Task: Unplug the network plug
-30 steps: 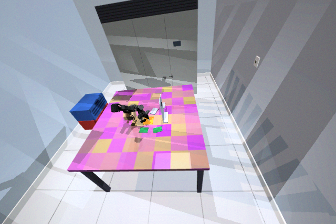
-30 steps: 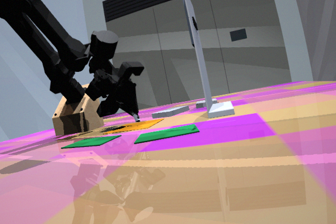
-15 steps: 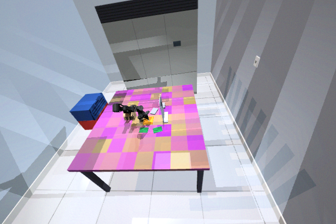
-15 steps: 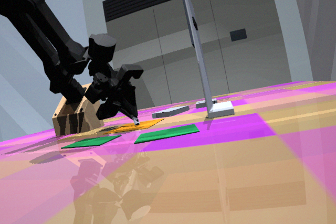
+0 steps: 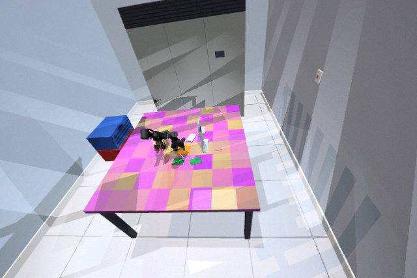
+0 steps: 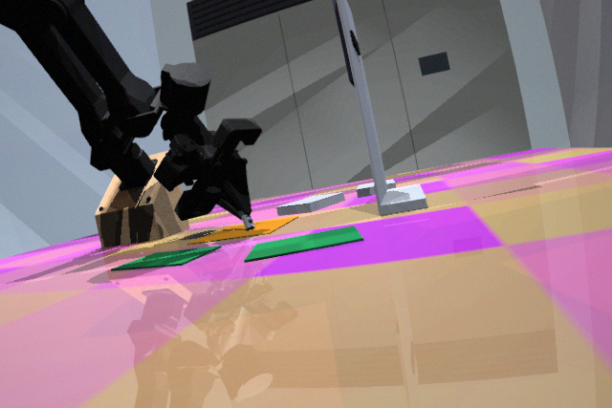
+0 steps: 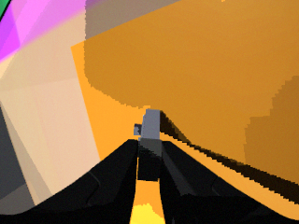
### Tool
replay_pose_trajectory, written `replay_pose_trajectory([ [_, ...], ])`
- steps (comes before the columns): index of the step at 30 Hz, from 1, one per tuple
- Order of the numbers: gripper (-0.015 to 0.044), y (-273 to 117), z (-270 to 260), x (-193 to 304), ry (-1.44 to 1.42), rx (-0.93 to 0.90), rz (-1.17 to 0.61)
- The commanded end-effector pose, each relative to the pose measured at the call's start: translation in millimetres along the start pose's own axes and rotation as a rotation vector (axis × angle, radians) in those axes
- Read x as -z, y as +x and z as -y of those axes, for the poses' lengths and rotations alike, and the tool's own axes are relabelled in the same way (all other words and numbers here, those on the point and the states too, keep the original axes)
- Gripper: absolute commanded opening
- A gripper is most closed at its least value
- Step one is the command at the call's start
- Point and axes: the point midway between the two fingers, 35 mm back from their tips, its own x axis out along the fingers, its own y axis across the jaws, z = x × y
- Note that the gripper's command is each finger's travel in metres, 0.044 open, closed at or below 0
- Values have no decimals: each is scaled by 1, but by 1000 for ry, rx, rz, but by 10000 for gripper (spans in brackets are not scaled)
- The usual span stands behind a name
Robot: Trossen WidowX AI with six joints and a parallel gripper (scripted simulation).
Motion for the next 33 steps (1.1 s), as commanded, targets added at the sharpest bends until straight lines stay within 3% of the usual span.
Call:
replay_pose_trajectory([
  [1, 105, 0, 0, 0, 1, 1, 1],
  [3, 156, 0, 0, 0, 1, 1, 1],
  [33, 156, -13, -1, 2, 1, 5, -4],
])
